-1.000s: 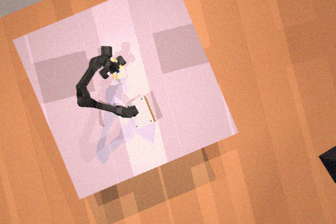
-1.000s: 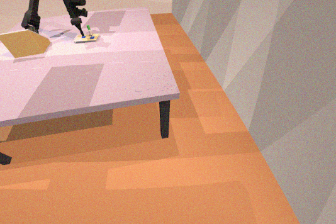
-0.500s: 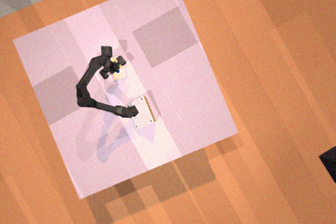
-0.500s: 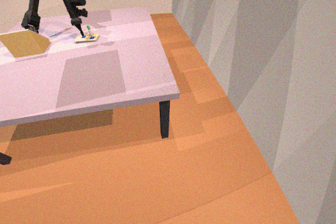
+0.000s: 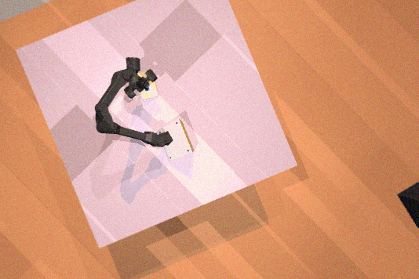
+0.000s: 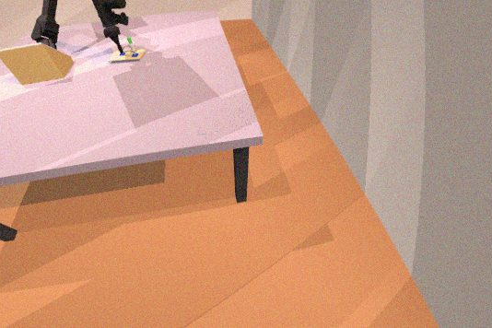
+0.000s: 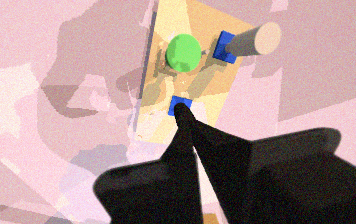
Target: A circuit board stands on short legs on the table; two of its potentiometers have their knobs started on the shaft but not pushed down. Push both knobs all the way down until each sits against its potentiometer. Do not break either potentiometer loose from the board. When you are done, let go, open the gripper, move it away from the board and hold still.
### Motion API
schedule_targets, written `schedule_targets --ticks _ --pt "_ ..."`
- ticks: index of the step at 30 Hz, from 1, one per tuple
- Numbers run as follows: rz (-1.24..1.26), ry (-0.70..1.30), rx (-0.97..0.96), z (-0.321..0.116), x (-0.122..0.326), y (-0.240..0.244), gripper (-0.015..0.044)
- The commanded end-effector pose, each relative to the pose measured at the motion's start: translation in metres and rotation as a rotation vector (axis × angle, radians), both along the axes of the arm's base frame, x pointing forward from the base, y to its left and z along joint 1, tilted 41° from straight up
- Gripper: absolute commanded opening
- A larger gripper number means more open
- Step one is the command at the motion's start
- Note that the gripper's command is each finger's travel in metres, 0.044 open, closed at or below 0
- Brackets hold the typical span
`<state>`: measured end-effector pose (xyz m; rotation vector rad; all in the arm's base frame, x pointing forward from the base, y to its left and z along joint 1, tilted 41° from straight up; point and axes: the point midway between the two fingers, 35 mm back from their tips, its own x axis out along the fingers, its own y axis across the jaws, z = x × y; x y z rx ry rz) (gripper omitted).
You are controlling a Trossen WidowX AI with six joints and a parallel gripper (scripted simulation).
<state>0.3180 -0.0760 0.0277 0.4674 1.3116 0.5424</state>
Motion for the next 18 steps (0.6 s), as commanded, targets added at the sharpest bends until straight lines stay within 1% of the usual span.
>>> schedule_targets --ticks 1,18 --pt "0.022 0.002 0.011 -0.009 0.0043 0.0093 0.0" --pt "0.022 0.002 0.011 -0.0056 0.0039 0.0064 0.0"
